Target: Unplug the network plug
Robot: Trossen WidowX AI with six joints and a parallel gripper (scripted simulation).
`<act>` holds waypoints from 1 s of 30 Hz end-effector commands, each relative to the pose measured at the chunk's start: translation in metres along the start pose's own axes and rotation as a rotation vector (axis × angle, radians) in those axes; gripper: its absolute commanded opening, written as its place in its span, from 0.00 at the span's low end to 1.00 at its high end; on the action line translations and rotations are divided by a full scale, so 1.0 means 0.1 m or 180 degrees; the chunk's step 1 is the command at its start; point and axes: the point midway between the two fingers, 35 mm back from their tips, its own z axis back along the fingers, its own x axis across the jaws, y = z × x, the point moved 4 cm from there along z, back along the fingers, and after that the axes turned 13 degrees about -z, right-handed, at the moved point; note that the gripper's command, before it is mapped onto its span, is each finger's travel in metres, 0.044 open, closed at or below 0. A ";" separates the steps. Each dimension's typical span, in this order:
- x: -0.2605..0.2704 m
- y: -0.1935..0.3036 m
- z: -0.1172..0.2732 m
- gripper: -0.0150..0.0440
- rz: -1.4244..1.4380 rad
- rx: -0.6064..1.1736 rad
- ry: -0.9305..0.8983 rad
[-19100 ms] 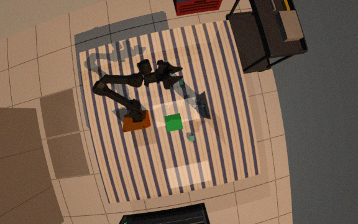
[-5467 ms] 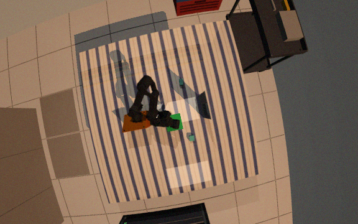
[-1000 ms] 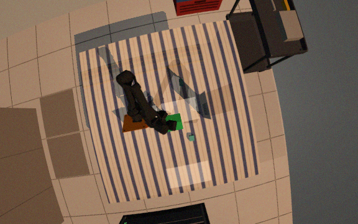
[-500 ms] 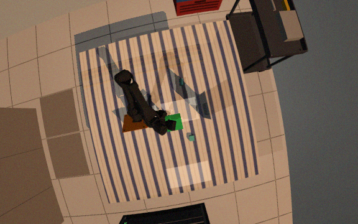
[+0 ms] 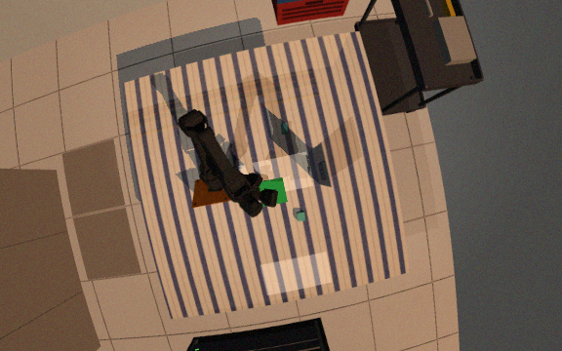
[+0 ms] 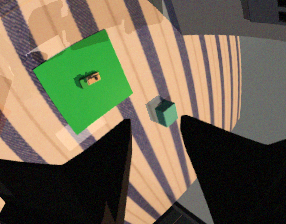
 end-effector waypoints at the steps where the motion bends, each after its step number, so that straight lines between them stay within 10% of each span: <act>1: -0.09 -0.02 0.10 0.52 0.0037 0.0014 0.0016; 19: -0.33 -0.12 0.59 0.52 0.0054 -0.0003 0.0028; 30: -0.33 -0.12 0.59 1.00 0.0054 -0.0003 0.0028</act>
